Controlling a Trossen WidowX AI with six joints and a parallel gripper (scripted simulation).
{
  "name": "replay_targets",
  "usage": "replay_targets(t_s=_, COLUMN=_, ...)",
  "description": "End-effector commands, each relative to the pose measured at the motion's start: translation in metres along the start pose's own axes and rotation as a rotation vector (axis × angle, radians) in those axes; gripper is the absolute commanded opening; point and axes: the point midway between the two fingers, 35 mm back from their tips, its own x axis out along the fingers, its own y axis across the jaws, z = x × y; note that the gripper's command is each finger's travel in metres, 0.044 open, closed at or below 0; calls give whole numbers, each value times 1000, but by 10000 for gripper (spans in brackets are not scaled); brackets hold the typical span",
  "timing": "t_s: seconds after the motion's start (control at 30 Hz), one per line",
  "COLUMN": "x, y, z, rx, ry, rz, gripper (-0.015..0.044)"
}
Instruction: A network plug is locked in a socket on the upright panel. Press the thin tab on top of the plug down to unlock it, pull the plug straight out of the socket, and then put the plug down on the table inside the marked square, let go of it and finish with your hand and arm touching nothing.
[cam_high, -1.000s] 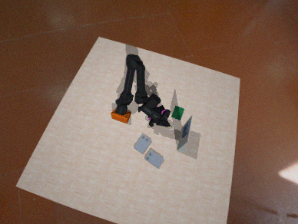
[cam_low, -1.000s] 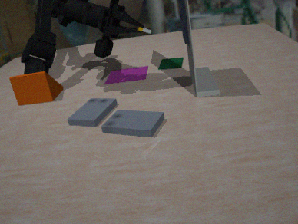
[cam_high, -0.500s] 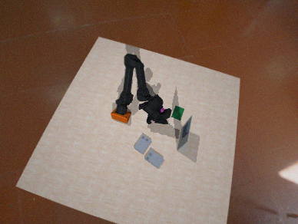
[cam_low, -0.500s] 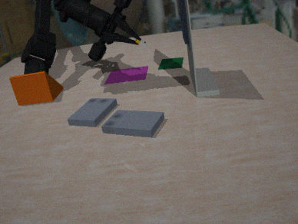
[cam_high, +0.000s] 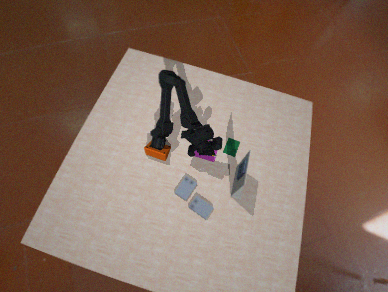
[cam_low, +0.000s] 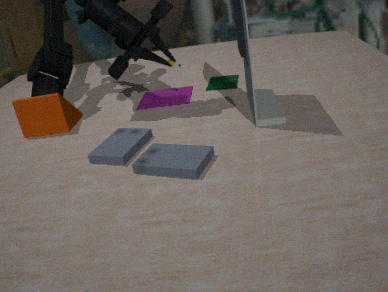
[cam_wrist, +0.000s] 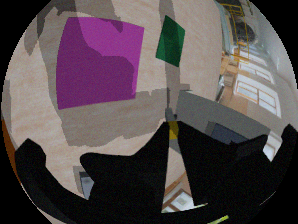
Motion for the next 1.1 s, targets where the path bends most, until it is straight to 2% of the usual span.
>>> replay_targets(t_s=0.0, x=-2, y=1, z=12, rx=-27, ry=-44, rz=27, gripper=0)
replay_targets(t_s=0.5, x=-15, y=17, z=58, rx=-71, ry=-212, rz=125, gripper=0)
replay_targets(t_s=1.07, x=-4, y=26, z=58, rx=-74, ry=-211, rz=132, gripper=0)
